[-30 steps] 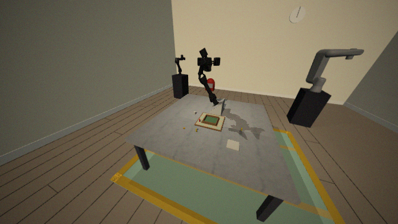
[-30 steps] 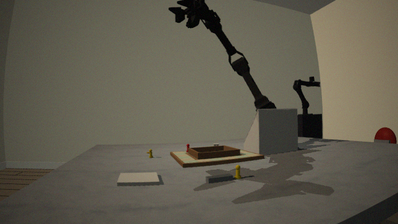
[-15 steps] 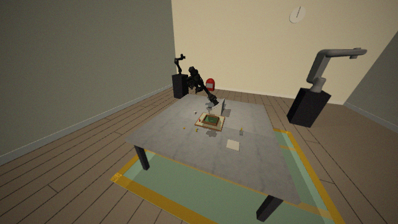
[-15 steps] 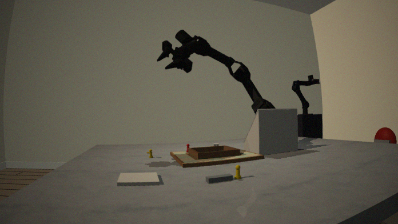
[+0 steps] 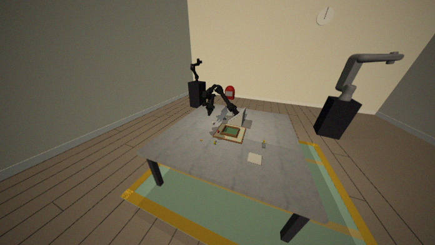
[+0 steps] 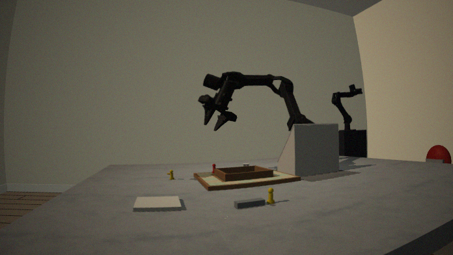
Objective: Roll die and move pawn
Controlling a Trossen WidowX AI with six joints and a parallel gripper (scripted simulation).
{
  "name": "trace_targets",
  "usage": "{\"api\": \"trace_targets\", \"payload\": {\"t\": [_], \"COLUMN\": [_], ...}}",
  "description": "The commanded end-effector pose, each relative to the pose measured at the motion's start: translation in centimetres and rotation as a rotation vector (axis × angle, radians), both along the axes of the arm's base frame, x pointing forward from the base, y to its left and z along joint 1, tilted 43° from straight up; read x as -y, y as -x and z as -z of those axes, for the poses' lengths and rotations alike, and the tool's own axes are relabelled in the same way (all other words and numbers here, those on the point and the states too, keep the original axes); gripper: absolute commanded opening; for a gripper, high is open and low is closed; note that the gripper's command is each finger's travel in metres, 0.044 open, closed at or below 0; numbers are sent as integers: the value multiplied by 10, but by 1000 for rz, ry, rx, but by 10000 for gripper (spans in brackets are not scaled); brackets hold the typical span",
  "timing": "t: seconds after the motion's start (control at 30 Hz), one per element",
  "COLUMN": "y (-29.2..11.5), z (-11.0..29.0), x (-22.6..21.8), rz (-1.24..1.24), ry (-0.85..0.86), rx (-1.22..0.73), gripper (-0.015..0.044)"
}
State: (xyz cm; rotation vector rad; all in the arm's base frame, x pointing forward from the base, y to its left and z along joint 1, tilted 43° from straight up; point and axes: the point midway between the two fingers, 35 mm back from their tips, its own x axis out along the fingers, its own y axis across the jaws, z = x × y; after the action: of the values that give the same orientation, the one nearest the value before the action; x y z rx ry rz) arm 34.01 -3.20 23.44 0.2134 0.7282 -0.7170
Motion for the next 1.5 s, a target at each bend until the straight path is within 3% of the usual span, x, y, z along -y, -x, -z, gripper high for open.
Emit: {"api": "trace_targets", "payload": {"t": [0.0, 0.27, 1.47], "y": [48, 121, 119], "z": [33, 68, 105], "x": [50, 98, 140], "rz": [-95, -270, -270], "ry": [198, 335, 337], "rx": [-334, -801, -804], "gripper": [275, 275, 275]}}
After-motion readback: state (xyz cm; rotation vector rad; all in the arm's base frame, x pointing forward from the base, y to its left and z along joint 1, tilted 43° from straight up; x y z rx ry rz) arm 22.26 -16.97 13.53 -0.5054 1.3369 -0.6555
